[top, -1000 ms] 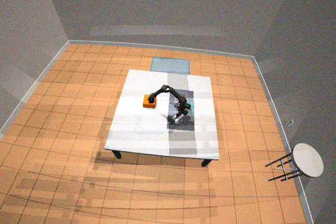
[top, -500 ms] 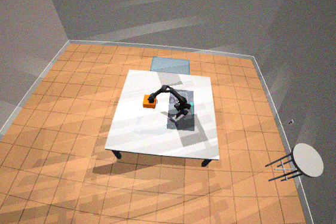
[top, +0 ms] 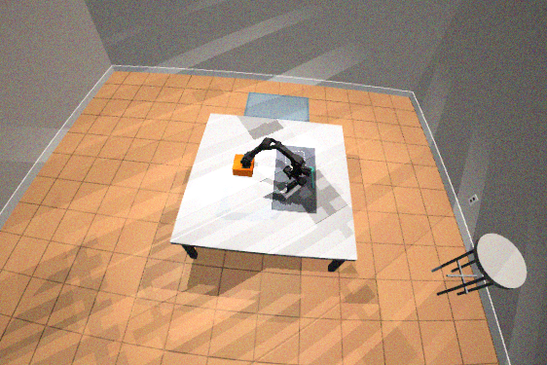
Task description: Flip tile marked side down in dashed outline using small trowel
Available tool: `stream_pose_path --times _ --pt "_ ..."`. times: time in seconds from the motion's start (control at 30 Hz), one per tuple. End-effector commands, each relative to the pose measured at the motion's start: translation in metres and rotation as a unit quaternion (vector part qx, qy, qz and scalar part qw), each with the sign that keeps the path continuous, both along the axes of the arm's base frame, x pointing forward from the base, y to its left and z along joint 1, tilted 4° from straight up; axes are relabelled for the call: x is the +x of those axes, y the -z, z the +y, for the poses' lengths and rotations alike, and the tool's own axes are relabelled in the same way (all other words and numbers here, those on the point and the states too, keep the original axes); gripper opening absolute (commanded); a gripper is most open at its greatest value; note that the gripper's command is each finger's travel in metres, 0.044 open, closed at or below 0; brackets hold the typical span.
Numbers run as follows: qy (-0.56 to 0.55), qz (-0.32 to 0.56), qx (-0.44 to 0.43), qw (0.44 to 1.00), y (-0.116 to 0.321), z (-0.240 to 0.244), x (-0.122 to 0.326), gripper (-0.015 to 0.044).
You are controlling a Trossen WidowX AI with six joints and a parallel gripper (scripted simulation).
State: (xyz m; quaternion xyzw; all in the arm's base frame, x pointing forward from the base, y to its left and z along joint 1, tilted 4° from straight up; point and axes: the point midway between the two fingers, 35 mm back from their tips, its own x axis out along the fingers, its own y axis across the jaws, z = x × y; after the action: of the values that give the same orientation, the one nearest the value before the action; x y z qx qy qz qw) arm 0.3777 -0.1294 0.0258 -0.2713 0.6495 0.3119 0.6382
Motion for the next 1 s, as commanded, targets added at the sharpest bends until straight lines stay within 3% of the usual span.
stream_pose_path --times 0.0,0.97 --pt "-0.005 -0.008 -0.004 1.0 -0.017 -0.001 0.001 0.027" --pt "0.026 -0.007 -0.005 1.0 0.02 -0.001 0.004 0.027"
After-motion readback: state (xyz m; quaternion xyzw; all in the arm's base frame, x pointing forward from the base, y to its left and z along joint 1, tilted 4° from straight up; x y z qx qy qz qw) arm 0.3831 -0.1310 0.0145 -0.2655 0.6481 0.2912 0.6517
